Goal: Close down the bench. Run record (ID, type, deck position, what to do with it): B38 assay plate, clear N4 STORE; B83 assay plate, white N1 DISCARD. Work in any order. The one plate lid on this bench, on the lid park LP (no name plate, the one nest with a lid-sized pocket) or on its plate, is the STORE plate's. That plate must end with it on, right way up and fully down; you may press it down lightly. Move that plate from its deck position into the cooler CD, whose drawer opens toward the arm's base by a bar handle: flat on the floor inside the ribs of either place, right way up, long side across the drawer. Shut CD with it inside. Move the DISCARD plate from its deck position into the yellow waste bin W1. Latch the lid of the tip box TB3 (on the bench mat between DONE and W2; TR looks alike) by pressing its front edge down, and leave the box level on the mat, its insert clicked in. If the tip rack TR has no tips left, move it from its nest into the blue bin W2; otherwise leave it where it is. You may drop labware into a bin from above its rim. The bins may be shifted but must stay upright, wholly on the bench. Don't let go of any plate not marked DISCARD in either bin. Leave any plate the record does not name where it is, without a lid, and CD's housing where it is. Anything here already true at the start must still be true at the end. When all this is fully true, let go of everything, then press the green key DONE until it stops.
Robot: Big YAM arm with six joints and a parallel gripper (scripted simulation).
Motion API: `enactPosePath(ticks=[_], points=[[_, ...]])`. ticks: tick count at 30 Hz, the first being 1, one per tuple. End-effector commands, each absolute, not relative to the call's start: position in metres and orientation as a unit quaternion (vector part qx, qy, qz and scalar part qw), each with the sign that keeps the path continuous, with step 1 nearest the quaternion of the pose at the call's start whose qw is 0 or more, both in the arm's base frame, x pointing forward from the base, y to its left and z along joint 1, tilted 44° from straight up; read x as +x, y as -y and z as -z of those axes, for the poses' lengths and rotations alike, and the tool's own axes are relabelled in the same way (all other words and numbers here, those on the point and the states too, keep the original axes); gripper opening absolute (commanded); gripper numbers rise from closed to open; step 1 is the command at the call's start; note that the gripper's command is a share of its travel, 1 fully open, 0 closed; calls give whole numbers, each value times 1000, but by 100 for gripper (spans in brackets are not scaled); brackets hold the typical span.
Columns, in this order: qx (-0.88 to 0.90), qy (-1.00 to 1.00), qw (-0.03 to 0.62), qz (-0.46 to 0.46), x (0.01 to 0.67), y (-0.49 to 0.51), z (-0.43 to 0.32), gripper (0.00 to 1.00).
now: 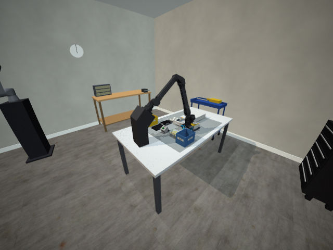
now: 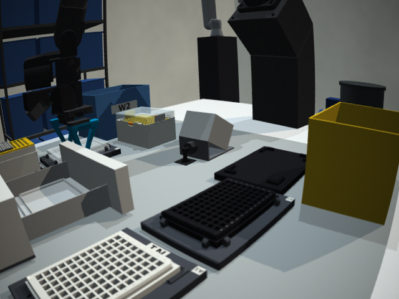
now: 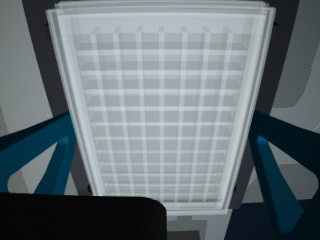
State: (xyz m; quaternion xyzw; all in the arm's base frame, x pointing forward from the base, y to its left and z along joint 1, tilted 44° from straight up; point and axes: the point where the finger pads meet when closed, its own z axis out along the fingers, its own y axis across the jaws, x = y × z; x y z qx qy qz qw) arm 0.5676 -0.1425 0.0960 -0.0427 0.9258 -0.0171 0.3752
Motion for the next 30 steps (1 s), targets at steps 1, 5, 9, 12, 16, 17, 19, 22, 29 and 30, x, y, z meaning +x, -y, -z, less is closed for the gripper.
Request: enactPosePath(ticks=[1, 5, 9, 12, 16, 17, 19, 22, 29, 30], points=[[-38, -926, 374, 16, 571, 143, -92, 100], [-38, -926, 374, 16, 571, 143, -92, 100], [-38, -926, 374, 16, 571, 143, -92, 100], [-38, -926, 374, 16, 571, 143, -92, 100], [-38, -926, 374, 16, 571, 143, -92, 100], [-38, -926, 374, 16, 571, 143, -92, 100], [-38, -926, 374, 16, 571, 143, -92, 100], [-38, -926, 374, 16, 571, 143, -92, 100], [-38, -926, 374, 16, 571, 143, -92, 0], [-38, -926, 374, 16, 571, 143, -92, 0]])
